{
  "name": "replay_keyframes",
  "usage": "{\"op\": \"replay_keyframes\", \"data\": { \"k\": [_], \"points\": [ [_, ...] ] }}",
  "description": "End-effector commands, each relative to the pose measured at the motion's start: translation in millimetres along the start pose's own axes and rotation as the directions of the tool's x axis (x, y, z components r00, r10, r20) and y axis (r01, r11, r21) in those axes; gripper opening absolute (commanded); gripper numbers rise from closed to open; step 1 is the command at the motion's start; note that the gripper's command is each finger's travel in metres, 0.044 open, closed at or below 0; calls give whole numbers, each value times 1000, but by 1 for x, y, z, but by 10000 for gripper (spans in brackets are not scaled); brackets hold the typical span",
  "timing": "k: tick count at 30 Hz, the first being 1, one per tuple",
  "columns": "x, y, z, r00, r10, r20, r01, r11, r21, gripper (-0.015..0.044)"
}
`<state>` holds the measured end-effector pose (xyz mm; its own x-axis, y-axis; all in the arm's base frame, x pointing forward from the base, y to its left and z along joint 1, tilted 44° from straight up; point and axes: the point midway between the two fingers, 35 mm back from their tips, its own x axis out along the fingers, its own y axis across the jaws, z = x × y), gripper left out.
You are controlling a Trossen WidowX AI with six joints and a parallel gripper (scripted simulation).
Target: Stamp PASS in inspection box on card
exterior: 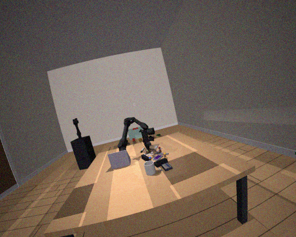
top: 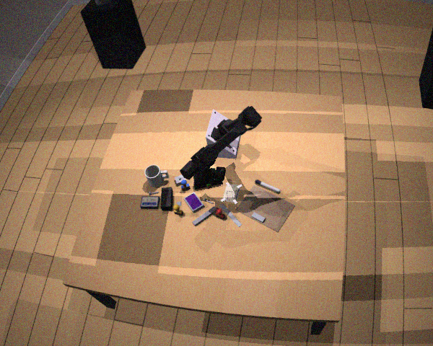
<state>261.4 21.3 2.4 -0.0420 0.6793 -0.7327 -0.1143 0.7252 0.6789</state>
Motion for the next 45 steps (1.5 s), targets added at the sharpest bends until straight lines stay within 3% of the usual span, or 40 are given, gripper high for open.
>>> {"op": "replay_keyframes", "data": {
  "k": [1,29,45],
  "points": [
    [-3,0,0,1000,-5,-1,5,1000,-4,0],
    [-8,-62,65,1000,-9,3,9,1000,-8,0],
    [0,-64,67,1000,-10,3,10,1000,-8,0]
  ]
}}
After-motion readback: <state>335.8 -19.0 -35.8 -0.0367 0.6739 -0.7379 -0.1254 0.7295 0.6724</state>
